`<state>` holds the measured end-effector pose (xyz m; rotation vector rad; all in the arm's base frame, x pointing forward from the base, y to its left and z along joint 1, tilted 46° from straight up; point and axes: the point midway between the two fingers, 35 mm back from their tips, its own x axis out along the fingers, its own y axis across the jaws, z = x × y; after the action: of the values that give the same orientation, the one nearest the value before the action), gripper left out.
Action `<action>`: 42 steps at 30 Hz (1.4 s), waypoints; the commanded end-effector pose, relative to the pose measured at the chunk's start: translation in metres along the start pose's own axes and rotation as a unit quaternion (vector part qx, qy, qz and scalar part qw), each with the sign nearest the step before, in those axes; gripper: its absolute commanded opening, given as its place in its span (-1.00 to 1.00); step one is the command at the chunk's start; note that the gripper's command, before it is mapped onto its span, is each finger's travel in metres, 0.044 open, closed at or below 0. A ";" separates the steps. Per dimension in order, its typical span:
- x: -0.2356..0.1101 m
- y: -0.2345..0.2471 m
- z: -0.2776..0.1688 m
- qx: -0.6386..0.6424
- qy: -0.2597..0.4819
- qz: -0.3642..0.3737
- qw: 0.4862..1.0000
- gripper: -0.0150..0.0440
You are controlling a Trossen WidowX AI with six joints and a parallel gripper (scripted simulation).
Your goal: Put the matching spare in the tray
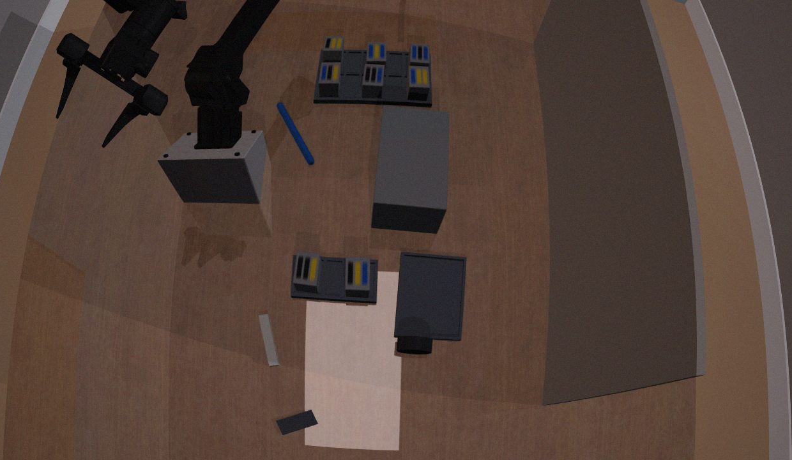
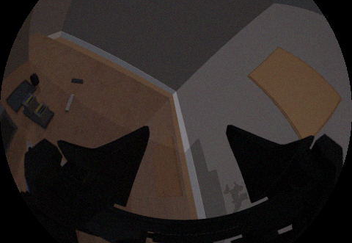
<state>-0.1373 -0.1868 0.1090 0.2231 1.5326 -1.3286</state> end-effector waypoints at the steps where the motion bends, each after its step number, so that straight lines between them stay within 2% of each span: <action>1: 0.000 0.000 0.000 0.000 0.000 0.000 1.000 0.95; 8: -0.001 0.001 0.009 -0.007 -0.011 0.013 1.000 1.00; 16: -0.019 0.033 0.114 -0.095 -0.109 0.178 0.973 1.00; 24: -0.057 0.107 0.200 -0.197 -0.142 0.338 0.909 1.00; 32: -0.116 0.214 0.247 -0.315 -0.105 0.474 0.815 1.00; 37: -0.150 0.269 0.253 -0.360 -0.066 0.526 0.768 1.00; 42: -0.199 0.340 0.246 -0.398 0.007 0.582 0.709 1.00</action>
<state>0.2870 -0.2065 0.0993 0.4492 1.3341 0.2379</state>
